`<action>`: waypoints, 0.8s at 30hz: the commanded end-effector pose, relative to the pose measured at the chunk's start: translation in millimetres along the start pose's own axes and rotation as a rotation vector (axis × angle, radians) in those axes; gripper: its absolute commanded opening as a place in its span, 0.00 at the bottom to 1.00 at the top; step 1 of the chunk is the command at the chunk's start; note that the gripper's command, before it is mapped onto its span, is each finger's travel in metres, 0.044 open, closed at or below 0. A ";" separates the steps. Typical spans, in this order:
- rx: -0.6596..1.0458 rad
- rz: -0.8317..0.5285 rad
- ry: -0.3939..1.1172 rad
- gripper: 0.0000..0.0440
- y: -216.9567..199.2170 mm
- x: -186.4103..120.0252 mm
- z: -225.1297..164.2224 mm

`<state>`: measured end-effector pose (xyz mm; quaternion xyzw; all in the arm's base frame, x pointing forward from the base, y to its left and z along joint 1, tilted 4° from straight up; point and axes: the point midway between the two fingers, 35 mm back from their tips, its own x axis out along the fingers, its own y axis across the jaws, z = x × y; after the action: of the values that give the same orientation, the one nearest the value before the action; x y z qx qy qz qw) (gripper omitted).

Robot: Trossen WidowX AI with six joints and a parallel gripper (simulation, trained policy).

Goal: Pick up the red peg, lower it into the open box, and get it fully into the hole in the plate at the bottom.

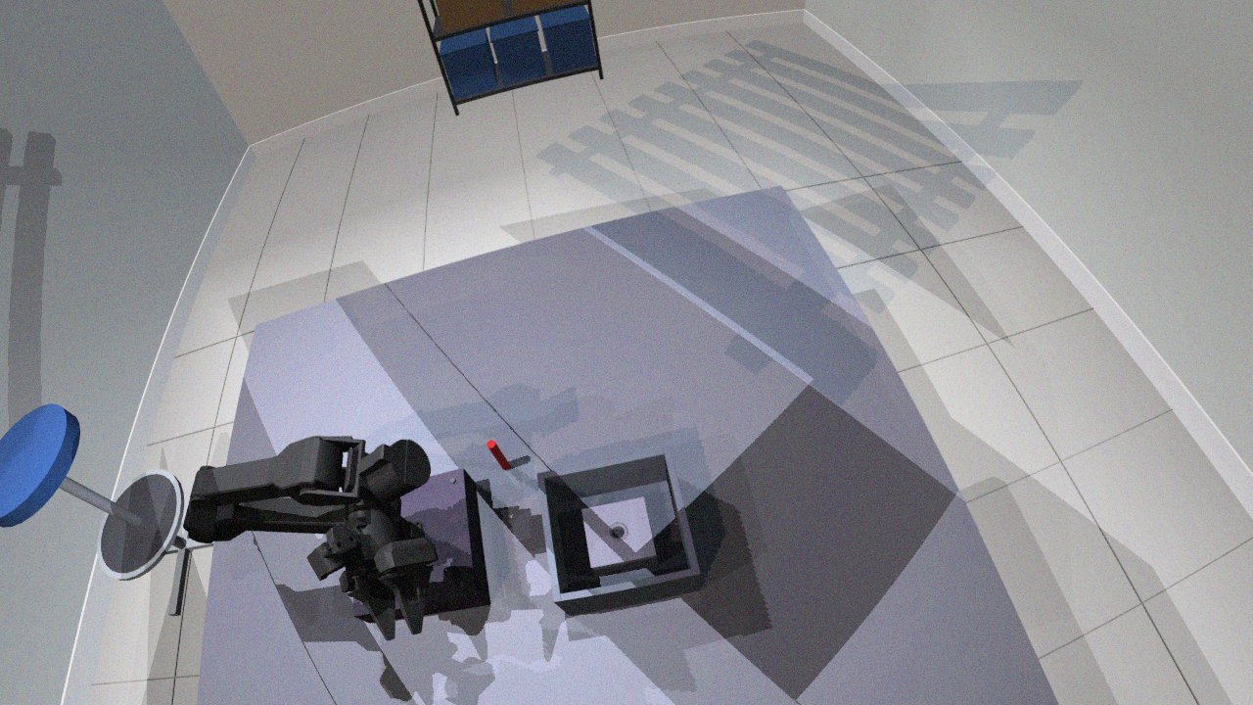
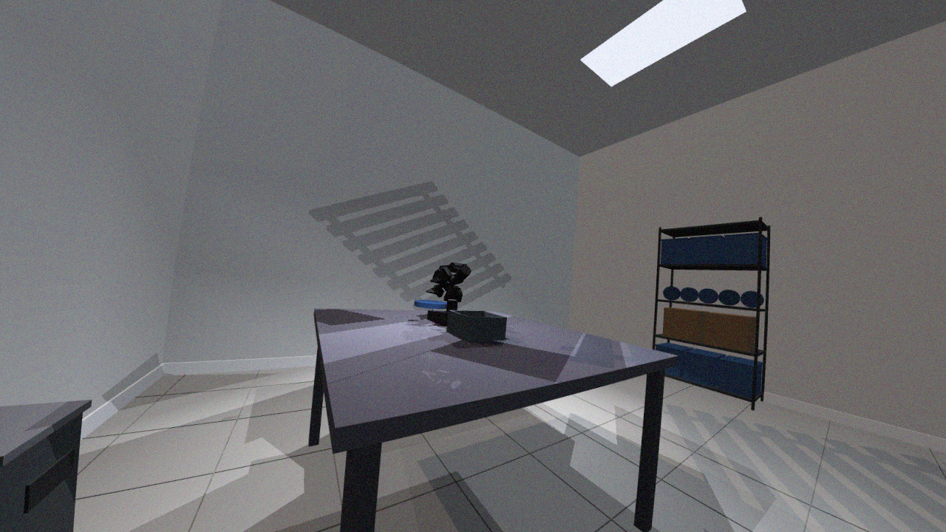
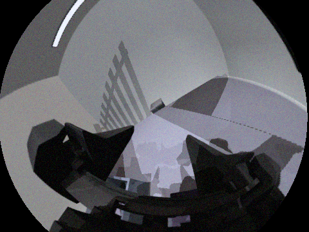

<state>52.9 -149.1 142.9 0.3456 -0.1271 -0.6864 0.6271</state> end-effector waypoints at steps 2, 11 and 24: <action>-0.035 0.015 0.059 0.98 7.6 -3.4 -6.0; -0.196 0.102 0.318 1.00 38.2 -28.1 -32.4; -0.472 0.219 0.659 1.00 63.1 -80.8 -70.8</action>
<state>135.9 -79.3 152.5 0.3833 0.1651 -0.5059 0.7549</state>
